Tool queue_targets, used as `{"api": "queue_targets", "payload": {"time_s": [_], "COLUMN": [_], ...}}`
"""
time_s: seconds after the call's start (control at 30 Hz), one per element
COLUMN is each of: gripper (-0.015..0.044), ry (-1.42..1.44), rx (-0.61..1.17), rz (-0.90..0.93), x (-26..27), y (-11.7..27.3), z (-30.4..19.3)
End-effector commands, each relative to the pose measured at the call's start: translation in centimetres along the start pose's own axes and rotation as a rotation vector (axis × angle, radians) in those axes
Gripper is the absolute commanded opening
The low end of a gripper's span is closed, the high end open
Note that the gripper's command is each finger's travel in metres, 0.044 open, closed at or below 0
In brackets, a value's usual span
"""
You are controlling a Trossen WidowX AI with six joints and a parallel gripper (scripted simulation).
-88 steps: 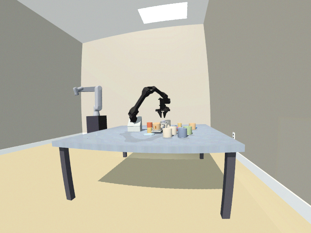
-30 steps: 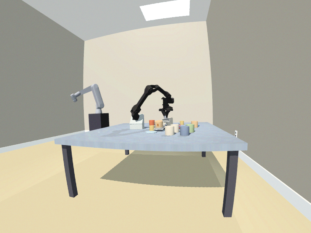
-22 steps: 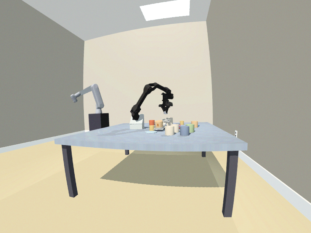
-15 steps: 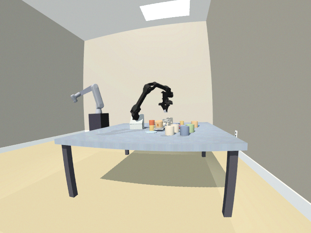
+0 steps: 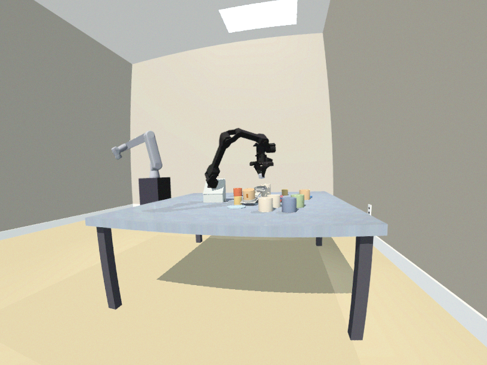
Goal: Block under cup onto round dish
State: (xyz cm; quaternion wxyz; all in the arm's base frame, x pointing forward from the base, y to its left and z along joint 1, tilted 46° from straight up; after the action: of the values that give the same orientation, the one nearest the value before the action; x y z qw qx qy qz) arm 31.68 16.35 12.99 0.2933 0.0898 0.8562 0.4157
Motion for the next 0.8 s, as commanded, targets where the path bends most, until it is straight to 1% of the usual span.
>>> {"api": "queue_targets", "payload": {"time_s": [0.0,0.37,0.77], "gripper": [0.0,0.0,0.0], "ry": [0.008,0.008,-0.03], "rx": [-0.018,-0.047,-0.058], "rz": [-0.003,-0.006,-0.059], "x": [-1.6,-4.8,-7.9], "y": [-0.2,-1.0,-2.7], "z": [-1.9,-6.5,-15.7]}}
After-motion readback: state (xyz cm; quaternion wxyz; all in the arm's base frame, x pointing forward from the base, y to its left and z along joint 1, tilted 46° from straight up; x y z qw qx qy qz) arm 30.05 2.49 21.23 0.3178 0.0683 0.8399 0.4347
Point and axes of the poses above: the point midway between the two fingers, 35 mm back from their tips, its own y axis back along the fingers, its own x axis across the jaws, z = x × y, the point moved 10 cm from there along y, back along the fingers, and after that the axes turned 8 degrees about y, right-handed, at the moved point
